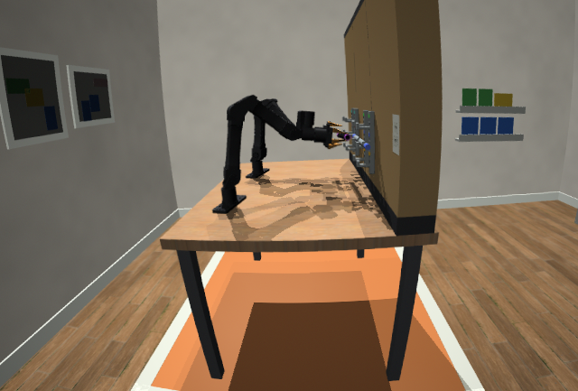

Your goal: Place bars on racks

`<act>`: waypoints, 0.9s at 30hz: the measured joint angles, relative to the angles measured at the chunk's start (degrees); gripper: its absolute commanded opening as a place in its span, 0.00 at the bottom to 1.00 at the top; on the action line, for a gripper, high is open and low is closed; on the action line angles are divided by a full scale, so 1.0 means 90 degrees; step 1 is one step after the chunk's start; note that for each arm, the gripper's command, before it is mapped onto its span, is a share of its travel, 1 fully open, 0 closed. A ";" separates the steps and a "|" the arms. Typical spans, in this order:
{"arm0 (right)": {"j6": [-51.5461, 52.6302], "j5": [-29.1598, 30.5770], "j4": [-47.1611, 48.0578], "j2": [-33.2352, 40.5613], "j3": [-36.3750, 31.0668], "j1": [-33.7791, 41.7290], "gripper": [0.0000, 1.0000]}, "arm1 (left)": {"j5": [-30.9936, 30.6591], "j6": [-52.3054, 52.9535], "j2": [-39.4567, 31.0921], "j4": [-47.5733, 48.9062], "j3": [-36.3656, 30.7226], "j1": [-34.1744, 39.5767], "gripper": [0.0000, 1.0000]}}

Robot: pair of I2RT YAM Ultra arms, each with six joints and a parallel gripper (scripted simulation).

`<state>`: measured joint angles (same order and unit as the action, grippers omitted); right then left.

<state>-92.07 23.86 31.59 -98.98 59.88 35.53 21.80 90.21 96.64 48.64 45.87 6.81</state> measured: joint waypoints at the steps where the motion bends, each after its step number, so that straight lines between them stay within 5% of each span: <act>1: 0.0000 -0.0002 0.0000 0.0000 0.0000 -0.0007 0.00 | 0.0000 0.0000 0.0000 0.0000 0.0000 0.0000 1.00; 3: 0.0000 -0.0005 0.0000 0.0000 0.0000 -0.0022 0.00 | 0.0000 0.0000 0.0000 0.0000 0.0000 0.0000 1.00; 18: 0.0066 -0.0017 -0.0015 0.0002 0.0000 -0.0036 0.00 | 0.0012 -0.0078 0.0000 0.0036 0.0000 -0.0002 0.00; 27: 0.0068 -0.0019 0.0109 0.0000 -0.0061 -0.0036 0.16 | 0.0012 -0.0090 0.0000 0.0053 0.0002 0.0000 0.00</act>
<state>-91.46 23.68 32.58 -98.98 59.33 35.20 21.91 89.41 96.64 49.12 45.89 6.81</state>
